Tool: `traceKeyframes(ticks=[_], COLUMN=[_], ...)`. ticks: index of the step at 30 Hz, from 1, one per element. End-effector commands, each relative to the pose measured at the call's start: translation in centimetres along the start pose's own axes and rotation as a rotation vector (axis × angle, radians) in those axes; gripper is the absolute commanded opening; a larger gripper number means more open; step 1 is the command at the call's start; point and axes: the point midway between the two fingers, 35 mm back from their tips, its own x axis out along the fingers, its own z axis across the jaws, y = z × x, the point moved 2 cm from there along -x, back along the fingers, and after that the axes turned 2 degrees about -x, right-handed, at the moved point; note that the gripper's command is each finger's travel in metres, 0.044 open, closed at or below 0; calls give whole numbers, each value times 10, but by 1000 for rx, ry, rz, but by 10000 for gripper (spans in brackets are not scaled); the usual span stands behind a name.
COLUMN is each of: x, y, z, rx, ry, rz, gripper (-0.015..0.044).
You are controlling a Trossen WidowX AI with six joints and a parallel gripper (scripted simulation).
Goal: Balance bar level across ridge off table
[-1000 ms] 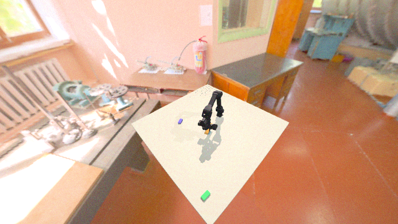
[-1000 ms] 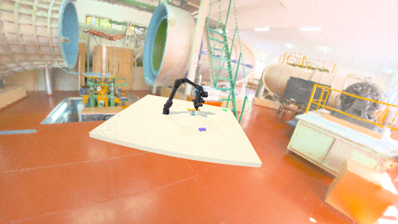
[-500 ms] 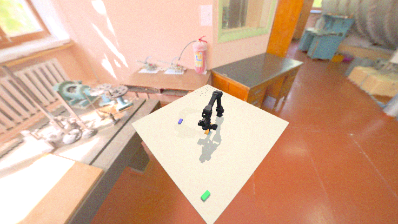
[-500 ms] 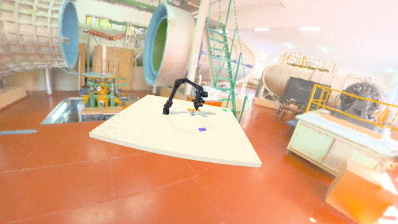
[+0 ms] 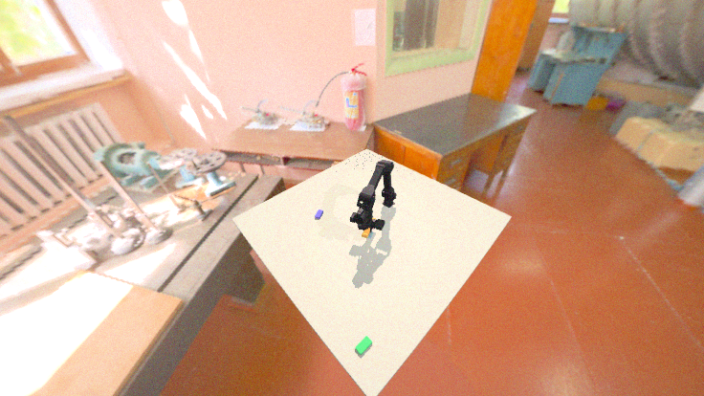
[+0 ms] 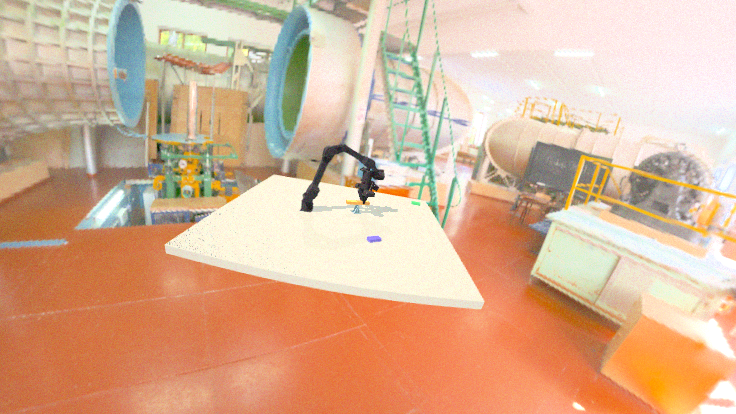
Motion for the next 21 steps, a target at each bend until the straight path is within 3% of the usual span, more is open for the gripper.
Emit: traceKeyframes(ticks=[1, 11, 21], x=[0, 0, 0], y=[0, 0, 0], z=[0, 0, 0], rx=[0, 0, 0], ry=[0, 0, 0], rz=[0, 0, 0], gripper=[185, 185, 440])
